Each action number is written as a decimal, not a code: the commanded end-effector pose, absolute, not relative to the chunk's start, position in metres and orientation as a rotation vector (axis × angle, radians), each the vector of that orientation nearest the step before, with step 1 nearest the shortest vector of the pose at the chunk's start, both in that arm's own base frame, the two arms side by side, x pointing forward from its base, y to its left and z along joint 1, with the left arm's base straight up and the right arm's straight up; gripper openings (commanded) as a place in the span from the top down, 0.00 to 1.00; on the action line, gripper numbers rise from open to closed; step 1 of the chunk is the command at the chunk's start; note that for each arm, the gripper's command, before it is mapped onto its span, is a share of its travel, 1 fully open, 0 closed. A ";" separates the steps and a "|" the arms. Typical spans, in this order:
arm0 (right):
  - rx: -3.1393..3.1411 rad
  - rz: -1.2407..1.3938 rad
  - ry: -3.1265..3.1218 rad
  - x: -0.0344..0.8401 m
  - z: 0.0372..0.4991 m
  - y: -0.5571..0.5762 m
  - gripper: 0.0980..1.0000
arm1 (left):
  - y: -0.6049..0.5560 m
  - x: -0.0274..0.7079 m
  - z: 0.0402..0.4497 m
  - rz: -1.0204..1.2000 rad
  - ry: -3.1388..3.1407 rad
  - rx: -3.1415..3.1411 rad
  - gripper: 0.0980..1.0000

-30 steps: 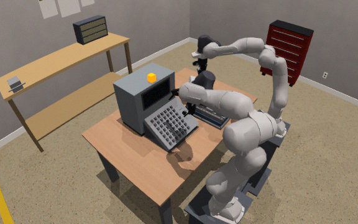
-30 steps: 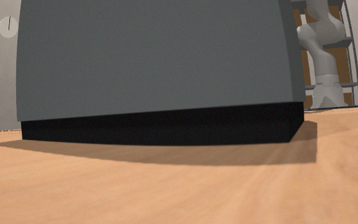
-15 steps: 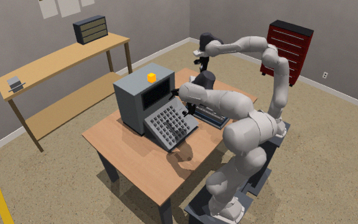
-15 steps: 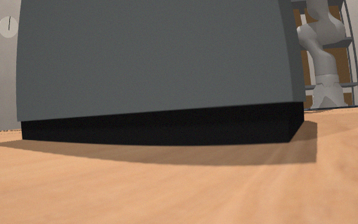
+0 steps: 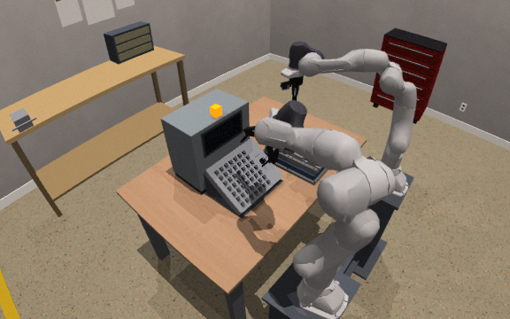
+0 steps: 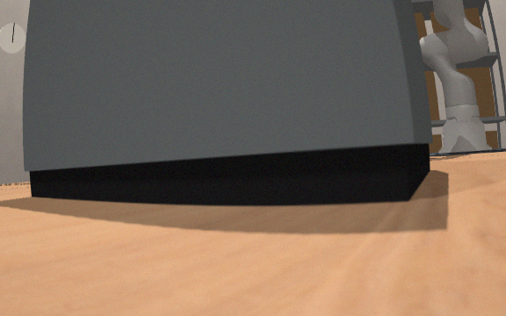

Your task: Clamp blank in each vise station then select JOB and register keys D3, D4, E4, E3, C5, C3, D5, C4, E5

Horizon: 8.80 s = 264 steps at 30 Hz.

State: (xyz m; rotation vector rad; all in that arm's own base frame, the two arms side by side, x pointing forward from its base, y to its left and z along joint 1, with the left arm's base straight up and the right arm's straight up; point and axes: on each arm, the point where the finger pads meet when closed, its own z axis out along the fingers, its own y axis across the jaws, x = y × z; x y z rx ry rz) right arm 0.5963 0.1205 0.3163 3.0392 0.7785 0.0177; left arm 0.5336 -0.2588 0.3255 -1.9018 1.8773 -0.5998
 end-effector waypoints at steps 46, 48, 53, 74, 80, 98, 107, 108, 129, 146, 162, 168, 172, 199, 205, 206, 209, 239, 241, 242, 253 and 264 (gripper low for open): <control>2.232 0.000 2.210 0.517 0.380 0.118 1.00 | -0.259 0.534 0.326 -0.600 1.877 -1.902 0.00; 2.232 0.000 2.211 0.517 0.380 0.118 1.00 | -0.259 0.534 0.326 -0.600 1.877 -1.902 0.00; 2.232 0.000 2.211 0.517 0.380 0.118 1.00 | -0.259 0.534 0.326 -0.600 1.877 -1.902 0.00; 2.250 0.003 2.188 0.518 0.380 0.118 0.00 | -0.283 0.538 0.306 -0.667 1.670 -2.135 0.67; 2.250 0.003 2.188 0.518 0.380 0.118 0.00 | -0.338 0.547 0.260 -0.721 1.467 -2.364 0.67; 2.250 0.003 2.188 0.518 0.380 0.118 0.00 | -0.418 0.560 0.194 -0.773 1.100 -2.783 0.67; 2.250 0.003 2.188 0.518 0.380 0.118 0.00 | -0.418 0.560 0.194 -0.809 0.832 -2.902 0.67; 2.250 0.003 2.188 0.518 0.380 0.118 0.00 | -0.418 0.560 0.194 -0.809 0.832 -2.902 0.67; 2.250 0.003 2.188 0.518 0.380 0.118 0.00 | -0.418 0.560 0.194 -0.892 0.113 -3.020 0.67; 2.250 0.003 2.188 0.518 0.380 0.118 0.00 | -0.418 0.560 0.194 -0.906 0.035 -3.015 0.67; 2.250 0.003 2.188 0.518 0.380 0.118 0.00 | -0.418 0.566 0.185 -0.906 0.035 -3.015 0.67; 2.250 0.003 2.188 0.518 0.380 0.118 0.00 | -0.418 0.574 0.174 -0.906 0.035 -3.015 0.67; 2.250 0.003 2.188 0.518 0.380 0.118 0.00 | -0.419 0.576 0.170 -0.906 0.035 -3.015 0.67; 2.250 0.003 2.188 0.518 0.380 0.118 0.00 | -0.419 0.589 0.151 -0.906 0.035 -3.015 0.67; 2.250 0.003 2.188 0.518 0.380 0.118 0.00 | -0.419 0.589 0.151 -0.906 0.035 -3.015 0.67; 2.250 0.003 2.188 0.518 0.380 0.118 0.00 | -0.419 0.589 0.151 -0.906 0.035 -3.015 1.00; 2.250 0.003 2.188 0.518 0.380 0.118 0.00 | -0.419 0.589 0.151 -0.906 0.035 -3.015 1.00; 2.250 0.003 2.188 0.518 0.380 0.118 0.00 | -0.419 0.589 0.151 -0.901 0.122 -2.997 1.00; 2.250 0.003 2.188 0.518 0.380 0.118 0.00 | -0.419 0.589 0.151 -0.899 0.156 -2.989 1.00; 2.250 0.003 2.188 0.518 0.380 0.118 0.00 | -0.419 0.589 0.151 -0.898 0.176 -2.984 1.00; 2.250 0.003 2.188 0.518 0.380 0.118 0.00 | -0.419 0.589 0.151 -0.878 0.424 -2.913 1.00; 2.250 0.003 2.188 0.518 0.380 0.118 0.00 | -0.419 0.589 0.151 -0.839 0.770 -2.776 1.00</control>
